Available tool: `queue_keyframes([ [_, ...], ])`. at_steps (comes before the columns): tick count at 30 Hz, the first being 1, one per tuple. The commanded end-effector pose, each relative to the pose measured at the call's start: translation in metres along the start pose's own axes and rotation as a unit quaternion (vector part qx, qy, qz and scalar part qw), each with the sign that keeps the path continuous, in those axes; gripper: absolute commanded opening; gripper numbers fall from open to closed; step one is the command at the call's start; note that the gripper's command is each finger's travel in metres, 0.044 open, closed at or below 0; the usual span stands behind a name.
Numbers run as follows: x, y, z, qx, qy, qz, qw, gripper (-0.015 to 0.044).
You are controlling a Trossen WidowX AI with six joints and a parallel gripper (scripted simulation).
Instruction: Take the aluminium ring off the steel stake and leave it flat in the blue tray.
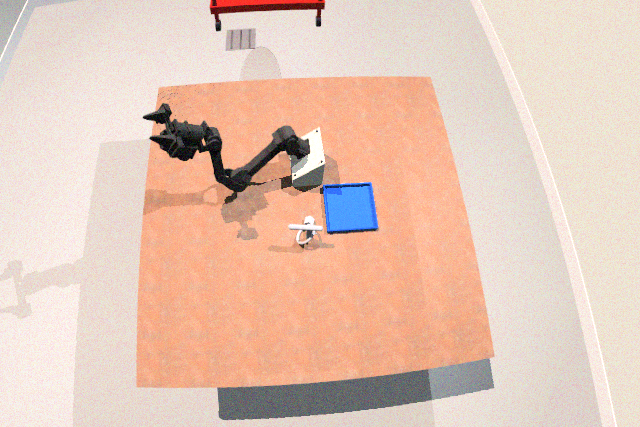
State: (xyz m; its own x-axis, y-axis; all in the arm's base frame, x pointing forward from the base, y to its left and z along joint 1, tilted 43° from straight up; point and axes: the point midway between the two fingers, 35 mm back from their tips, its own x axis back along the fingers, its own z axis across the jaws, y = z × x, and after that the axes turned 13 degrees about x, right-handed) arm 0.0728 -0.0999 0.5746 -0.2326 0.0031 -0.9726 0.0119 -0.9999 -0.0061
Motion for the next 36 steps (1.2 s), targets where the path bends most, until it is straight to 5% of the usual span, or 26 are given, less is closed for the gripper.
queue_keyframes([
  [1,0.000,0.000,0.000,0.000,0.000,0.000,1.000,0.0374],
  [8,0.001,-0.040,0.013,0.044,-0.001,0.050,0.998,0.0200],
  [21,0.026,-0.172,0.021,0.165,-0.014,0.213,0.963,0.0200],
  [36,0.067,-0.262,-0.019,0.279,-0.051,0.334,0.899,0.0200],
])
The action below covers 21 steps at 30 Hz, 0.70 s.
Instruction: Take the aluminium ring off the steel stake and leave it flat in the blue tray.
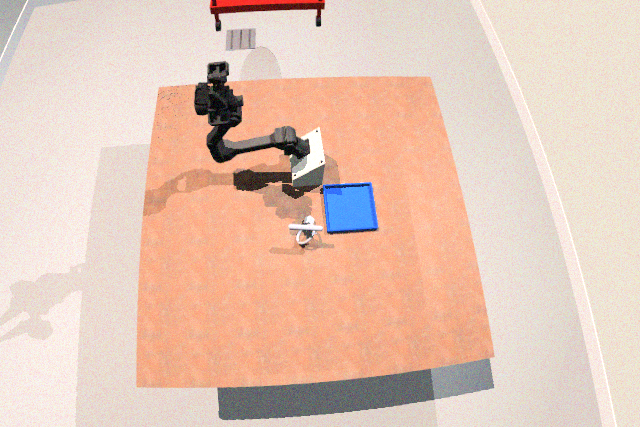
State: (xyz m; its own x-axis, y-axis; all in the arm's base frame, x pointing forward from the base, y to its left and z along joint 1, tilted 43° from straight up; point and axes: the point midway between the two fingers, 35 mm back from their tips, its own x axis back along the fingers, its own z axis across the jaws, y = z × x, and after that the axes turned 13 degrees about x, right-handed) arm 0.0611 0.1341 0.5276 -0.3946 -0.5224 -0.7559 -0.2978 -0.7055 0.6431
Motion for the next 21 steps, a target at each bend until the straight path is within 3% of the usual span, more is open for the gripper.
queue_keyframes([
  [1,-0.004,-0.047,0.001,0.031,-0.017,0.060,0.998,0.0200],
  [11,-0.001,-0.146,-0.022,0.105,-0.076,0.187,0.974,0.0200],
  [21,0.026,-0.233,-0.070,0.178,-0.150,0.308,0.923,0.0200],
])
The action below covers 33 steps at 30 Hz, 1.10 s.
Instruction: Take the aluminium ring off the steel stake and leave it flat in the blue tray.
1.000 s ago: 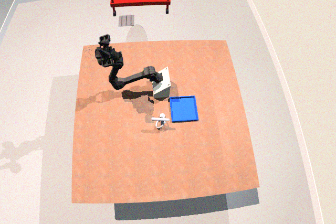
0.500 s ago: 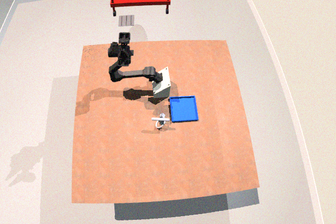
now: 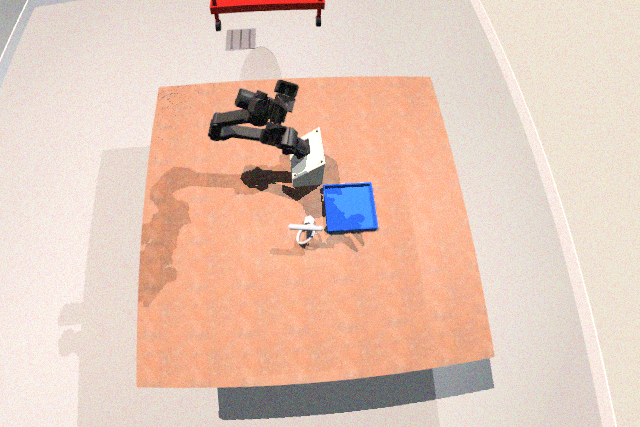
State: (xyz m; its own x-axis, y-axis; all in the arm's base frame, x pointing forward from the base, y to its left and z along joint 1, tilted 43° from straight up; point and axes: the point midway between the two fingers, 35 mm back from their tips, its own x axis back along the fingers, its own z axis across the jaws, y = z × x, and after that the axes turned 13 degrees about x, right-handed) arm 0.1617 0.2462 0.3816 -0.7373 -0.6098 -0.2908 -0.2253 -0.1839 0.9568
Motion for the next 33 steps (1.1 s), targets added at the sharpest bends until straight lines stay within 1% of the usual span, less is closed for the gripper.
queue_keyframes([
  [1,-0.010,-0.045,-0.012,0.031,-0.036,0.060,0.997,0.0200],
  [9,-0.016,-0.120,-0.045,0.081,-0.106,0.164,0.977,0.0200],
  [17,-0.004,-0.189,-0.088,0.126,-0.178,0.265,0.939,0.0200],
  [25,0.026,-0.249,-0.134,0.165,-0.248,0.362,0.883,0.0200],
  [33,0.073,-0.295,-0.178,0.198,-0.312,0.454,0.811,0.0200],
])
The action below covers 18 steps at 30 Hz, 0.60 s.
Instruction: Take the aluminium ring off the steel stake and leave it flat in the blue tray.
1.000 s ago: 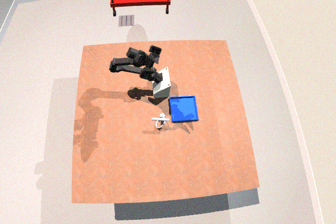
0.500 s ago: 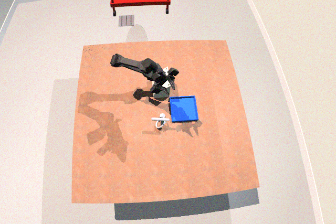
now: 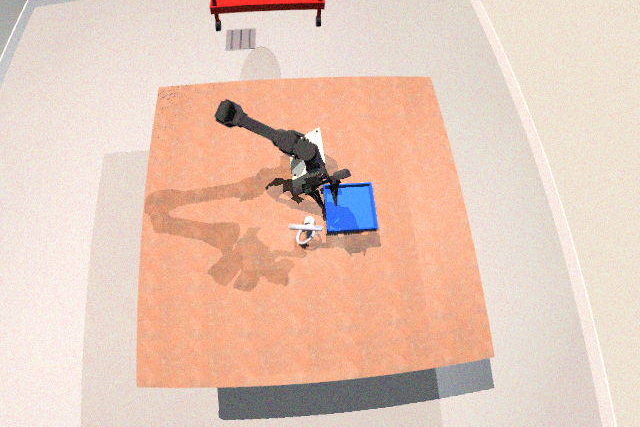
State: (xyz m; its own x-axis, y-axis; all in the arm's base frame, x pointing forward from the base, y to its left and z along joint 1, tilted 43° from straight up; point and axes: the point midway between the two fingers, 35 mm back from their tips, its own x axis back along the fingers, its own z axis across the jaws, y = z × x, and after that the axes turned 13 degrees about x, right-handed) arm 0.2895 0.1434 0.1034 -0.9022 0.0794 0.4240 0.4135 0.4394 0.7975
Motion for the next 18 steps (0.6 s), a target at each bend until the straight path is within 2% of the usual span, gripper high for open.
queue_keyframes([
  [1,-0.014,-0.040,-0.014,0.023,-0.039,0.062,0.997,0.0200],
  [10,-0.025,-0.113,-0.046,0.062,-0.106,0.178,0.976,0.0200],
  [18,-0.016,-0.176,-0.077,0.101,-0.162,0.282,0.940,0.0200],
])
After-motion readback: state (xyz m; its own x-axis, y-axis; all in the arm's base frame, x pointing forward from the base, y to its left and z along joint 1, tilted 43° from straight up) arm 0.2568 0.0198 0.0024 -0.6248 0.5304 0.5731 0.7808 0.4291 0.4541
